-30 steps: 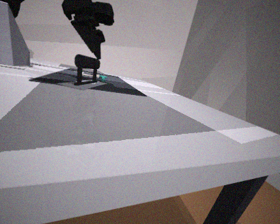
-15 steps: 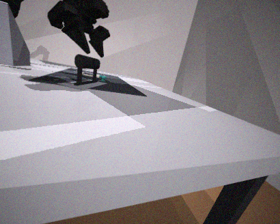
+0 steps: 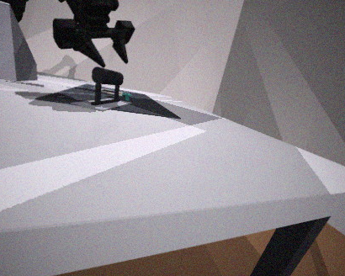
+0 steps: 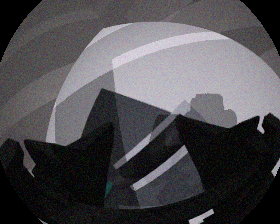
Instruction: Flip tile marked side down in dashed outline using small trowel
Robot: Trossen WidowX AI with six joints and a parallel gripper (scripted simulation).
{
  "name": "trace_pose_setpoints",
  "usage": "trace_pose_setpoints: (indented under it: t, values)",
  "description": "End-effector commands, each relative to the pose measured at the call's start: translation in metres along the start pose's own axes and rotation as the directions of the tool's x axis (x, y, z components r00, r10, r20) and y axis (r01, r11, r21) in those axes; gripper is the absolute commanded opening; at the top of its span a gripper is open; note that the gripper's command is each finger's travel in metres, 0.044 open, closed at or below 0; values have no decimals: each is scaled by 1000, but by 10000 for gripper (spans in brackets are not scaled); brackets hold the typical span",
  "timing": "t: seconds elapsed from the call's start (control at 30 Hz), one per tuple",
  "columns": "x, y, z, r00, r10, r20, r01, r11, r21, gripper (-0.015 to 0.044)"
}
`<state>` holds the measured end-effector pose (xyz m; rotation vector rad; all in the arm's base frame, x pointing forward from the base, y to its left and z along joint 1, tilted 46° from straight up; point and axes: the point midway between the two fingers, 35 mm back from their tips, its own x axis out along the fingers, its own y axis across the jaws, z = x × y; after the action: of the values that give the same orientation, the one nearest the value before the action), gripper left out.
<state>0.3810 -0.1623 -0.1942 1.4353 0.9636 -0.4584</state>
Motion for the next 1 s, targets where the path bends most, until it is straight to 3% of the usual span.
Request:
trace_pose_setpoints:
  t: [0.0, 0.37, 0.47, 0.97]
  values:
    - [-6, 2, -6, 999, 31, 15, -33, 993, 112, 300]
    - [-15, 5, -15, 991, 115, 73, -135, 891, 433, 300]
    - [-17, -1, -23, 995, 92, 49, -104, 889, 447, 300]
    - [-24, -5, -68, 983, 181, 27, -134, 612, 779, 300]
